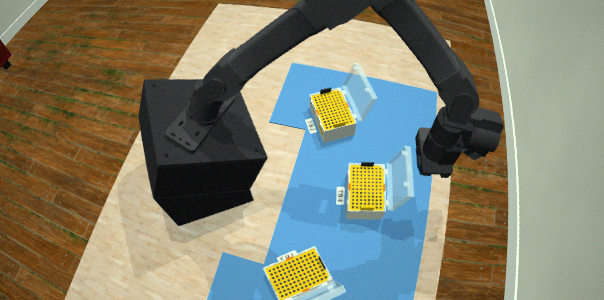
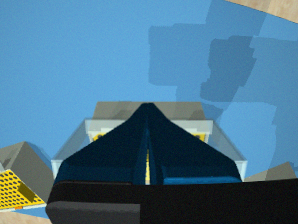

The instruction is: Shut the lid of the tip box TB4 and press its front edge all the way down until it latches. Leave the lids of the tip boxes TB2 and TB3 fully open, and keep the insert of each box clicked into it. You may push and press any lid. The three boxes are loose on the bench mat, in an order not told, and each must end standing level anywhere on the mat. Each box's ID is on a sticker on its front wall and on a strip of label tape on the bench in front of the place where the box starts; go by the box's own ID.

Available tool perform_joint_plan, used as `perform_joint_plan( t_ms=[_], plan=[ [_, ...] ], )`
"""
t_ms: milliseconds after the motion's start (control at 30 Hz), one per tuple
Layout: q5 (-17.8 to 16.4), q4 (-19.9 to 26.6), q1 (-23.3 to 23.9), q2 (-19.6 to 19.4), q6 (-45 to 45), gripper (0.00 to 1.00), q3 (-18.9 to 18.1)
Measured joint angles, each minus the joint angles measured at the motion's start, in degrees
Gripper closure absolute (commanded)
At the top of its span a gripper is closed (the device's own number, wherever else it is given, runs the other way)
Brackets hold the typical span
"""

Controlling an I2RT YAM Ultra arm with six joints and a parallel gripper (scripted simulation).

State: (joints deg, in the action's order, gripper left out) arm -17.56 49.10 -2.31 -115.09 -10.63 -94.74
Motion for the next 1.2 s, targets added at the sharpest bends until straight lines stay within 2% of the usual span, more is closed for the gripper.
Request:
perform_joint_plan(
  t_ms=[267,1200],
  plan=[
    [0.09,-1.44,-0.31,-0.44,0.22,1.00,0.44],
    [0.09,-1.64,-0.31,-0.44,0.22,1.00,0.44]
  ],
)
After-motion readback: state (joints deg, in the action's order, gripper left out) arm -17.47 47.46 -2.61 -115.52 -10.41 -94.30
